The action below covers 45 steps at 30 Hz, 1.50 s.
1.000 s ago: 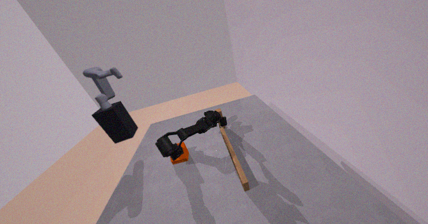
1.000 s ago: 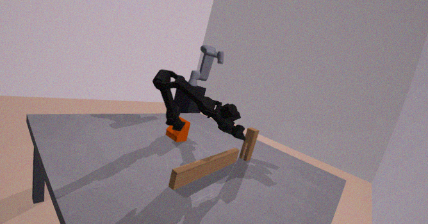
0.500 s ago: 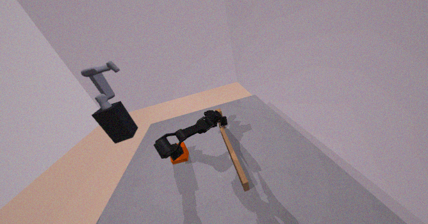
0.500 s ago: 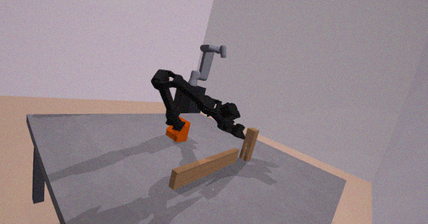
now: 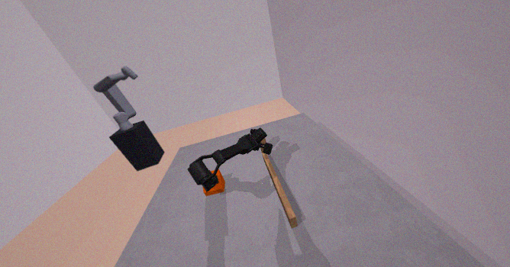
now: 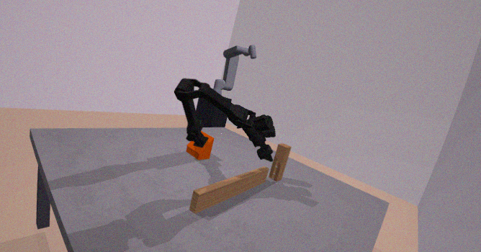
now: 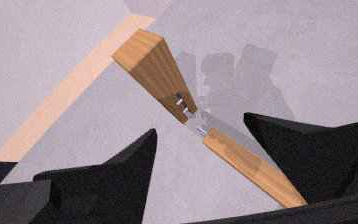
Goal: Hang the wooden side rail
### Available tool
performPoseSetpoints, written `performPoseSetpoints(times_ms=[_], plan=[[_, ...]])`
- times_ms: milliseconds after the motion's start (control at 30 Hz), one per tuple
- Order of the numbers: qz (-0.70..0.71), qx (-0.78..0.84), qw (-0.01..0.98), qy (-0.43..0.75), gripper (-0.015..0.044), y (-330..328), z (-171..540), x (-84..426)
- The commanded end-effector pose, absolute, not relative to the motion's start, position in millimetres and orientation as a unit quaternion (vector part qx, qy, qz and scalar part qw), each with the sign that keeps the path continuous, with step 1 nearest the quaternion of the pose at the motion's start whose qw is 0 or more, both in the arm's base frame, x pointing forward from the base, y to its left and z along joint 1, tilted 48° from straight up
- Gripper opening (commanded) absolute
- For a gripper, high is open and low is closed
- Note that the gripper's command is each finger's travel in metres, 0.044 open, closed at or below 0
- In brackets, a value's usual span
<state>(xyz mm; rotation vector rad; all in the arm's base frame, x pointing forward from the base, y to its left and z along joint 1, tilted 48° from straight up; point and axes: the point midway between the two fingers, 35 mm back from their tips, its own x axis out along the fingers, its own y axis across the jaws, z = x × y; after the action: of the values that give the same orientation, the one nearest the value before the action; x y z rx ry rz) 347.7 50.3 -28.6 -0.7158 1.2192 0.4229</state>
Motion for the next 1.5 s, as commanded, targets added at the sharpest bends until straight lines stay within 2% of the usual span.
performPoseSetpoints(times_ms=[0, 367, 700, 1033, 1467], plan=[[0.123, -0.262, 0.746, 0.599, 0.0440, 47.5, -31.9, 348.4], [-0.113, -0.085, 0.739, 0.658, 0.0440, 40.9, -29.2, 351.6], [-0.338, 0.047, 0.703, 0.624, 0.0440, 35.2, -20.4, 353.7], [-0.538, 0.151, 0.654, 0.509, 0.0440, 30.4, -6.1, 356.5], [-0.714, 0.256, 0.592, 0.272, 0.0440, 26.6, 18.8, 362.9]])
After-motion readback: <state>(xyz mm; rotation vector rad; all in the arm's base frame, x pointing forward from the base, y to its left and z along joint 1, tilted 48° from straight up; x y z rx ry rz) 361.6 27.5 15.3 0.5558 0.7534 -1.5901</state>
